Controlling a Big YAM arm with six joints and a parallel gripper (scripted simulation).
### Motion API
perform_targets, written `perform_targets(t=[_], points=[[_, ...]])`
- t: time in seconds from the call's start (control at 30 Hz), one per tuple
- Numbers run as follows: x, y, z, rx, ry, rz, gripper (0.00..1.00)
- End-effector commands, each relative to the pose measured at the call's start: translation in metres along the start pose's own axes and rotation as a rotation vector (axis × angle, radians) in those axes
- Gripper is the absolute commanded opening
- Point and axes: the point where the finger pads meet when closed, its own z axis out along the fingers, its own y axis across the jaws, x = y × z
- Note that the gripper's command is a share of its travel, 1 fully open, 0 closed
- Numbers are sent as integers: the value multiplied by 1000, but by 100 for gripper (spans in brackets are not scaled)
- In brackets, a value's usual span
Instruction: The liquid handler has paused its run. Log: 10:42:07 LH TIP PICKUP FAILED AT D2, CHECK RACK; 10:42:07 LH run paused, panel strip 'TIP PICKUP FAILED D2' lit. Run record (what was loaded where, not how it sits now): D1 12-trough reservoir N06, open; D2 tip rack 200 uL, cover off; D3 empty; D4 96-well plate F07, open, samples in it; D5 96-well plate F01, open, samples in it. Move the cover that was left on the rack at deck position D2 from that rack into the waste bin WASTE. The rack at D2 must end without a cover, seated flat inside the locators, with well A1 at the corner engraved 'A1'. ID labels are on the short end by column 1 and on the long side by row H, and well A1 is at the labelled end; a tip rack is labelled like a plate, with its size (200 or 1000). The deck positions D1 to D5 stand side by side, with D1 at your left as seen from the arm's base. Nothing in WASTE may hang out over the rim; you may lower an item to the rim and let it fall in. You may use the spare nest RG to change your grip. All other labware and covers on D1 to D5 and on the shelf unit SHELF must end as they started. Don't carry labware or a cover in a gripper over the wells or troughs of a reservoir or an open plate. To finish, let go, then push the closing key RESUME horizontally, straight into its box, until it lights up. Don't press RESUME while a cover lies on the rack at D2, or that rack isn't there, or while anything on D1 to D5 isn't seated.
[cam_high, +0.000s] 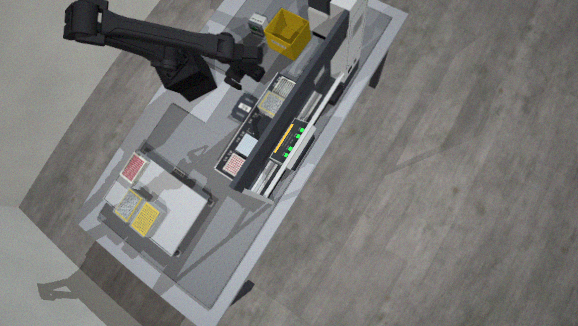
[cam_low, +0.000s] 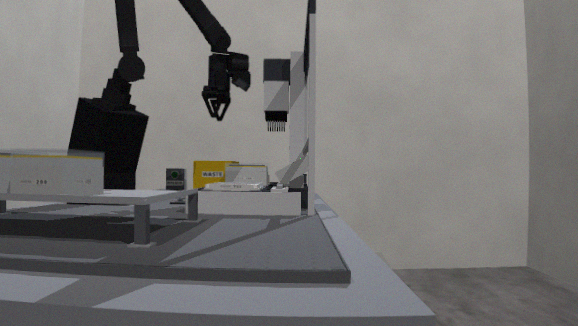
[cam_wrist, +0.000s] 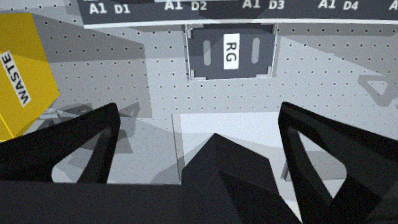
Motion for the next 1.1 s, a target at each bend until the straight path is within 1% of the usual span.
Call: perform_targets(t=[0.0, 0.1, 0.37, 0.43, 0.67, 0.77, 0.8, 0.9, 0.93, 1.0, 1.03, 1.07], points=[[-34, 4, -5, -11, -23, -11, 100], [-47, 3, -5, -7, -15, -13, 100], [-87, 3, -5, -6, -16, -13, 100], [-87, 3, -5, -6, -16, -13, 100], [-123, 3, -5, -5, -18, -13, 100], [-122, 6, -6, -7, -20, -22, 100], [-98, 5, 6, 5, 22, -42, 100], [-99, 5, 4, 4, 17, -41, 100], [-105, 6, 1, 0, 4, -37, 100], [-105, 6, 1, 0, 4, -37, 100], [-115, 5, -6, -8, -25, -13, 100], [-115, 5, -6, -8, -25, -13, 100]])
